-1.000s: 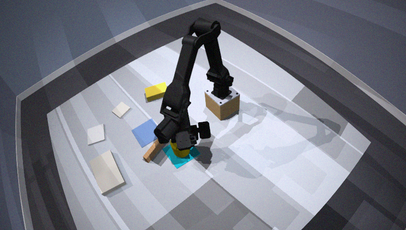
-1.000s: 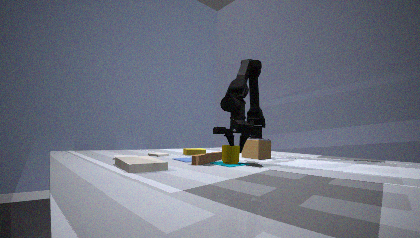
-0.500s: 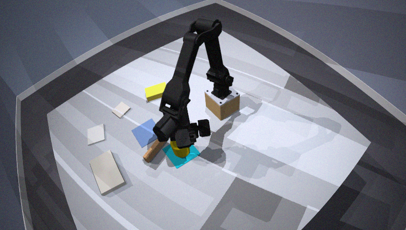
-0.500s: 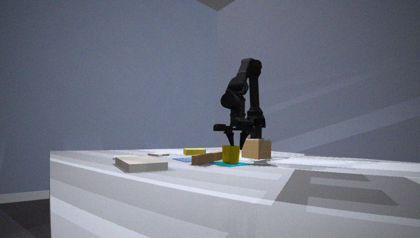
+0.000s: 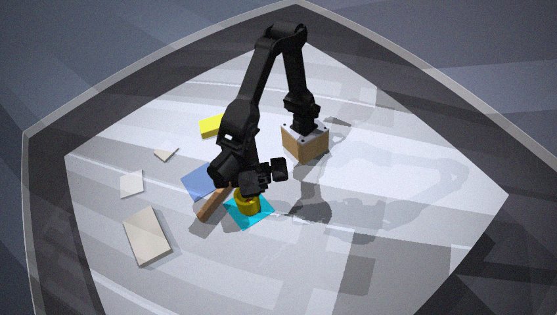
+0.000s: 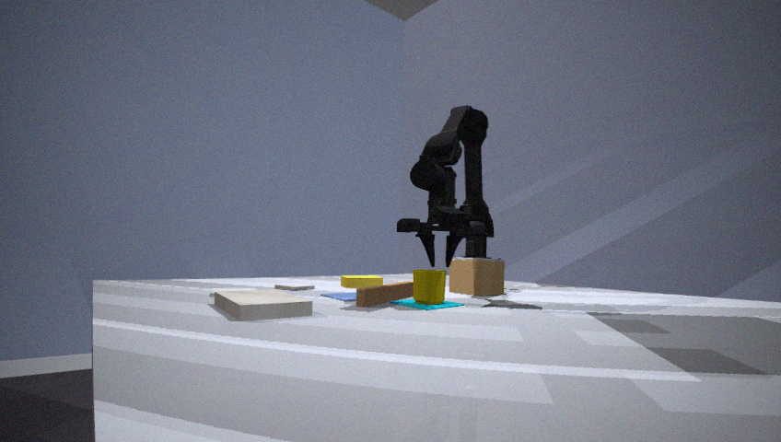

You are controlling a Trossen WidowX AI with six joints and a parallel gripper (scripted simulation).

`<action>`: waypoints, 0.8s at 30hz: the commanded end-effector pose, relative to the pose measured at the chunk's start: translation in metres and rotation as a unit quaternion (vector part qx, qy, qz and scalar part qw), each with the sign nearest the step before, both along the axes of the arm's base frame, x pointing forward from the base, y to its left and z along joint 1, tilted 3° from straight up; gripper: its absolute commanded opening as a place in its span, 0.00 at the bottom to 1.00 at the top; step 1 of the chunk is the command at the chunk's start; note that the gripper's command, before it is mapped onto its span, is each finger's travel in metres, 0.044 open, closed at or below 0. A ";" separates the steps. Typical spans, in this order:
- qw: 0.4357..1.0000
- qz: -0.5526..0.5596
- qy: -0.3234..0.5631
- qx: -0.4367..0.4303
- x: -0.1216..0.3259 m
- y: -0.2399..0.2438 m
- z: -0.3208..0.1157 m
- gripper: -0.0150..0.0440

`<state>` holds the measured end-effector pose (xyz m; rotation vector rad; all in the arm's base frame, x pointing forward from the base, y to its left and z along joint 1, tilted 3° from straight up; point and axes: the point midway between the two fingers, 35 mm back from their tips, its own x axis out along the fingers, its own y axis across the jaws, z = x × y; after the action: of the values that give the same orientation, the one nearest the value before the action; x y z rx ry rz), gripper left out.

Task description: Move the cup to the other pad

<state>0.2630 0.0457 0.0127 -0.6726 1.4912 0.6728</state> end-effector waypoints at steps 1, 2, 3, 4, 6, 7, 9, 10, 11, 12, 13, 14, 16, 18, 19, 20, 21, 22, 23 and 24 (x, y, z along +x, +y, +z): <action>1.000 0.000 -0.002 0.003 0.001 0.000 0.008 0.50; 1.000 -0.001 -0.002 0.003 0.001 0.000 0.009 0.50; 1.000 -0.001 -0.002 0.003 0.000 0.000 0.011 0.50; 1.000 -0.001 -0.002 0.003 0.000 0.000 0.012 0.50; 1.000 -0.001 -0.002 0.003 0.000 -0.001 0.013 0.50; 1.000 -0.002 -0.001 0.000 -0.001 -0.001 0.008 0.55; 1.000 -0.002 -0.001 0.000 -0.001 -0.001 0.008 0.64; 1.000 -0.002 -0.001 0.000 -0.001 -0.001 0.008 0.68; 1.000 -0.002 -0.001 0.000 -0.001 -0.001 0.008 0.72; 1.000 -0.002 -0.001 0.000 -0.001 -0.001 0.008 0.77; 1.000 -0.002 -0.001 0.000 -0.001 -0.001 0.008 0.81; 1.000 -0.002 -0.001 0.000 -0.001 -0.001 0.008 0.86; 1.000 -0.002 -0.001 0.000 0.000 -0.001 0.011 0.95; 1.000 -0.002 -0.001 0.000 0.000 -0.001 0.015 1.00; 1.000 -0.001 -0.001 0.001 0.001 -0.001 0.019 1.00; 1.000 -0.001 -0.001 0.001 0.001 -0.001 0.023 1.00; 1.000 -0.001 -0.001 0.001 0.001 -0.001 0.028 1.00; 1.000 -0.001 -0.001 0.001 0.002 -0.001 0.033 1.00; 1.000 -0.001 -0.001 0.001 0.002 -0.001 0.037 1.00; 1.000 -0.001 -0.002 0.002 0.002 -0.001 0.042 1.00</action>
<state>0.2626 0.0445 0.0396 -0.6683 1.4999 0.6720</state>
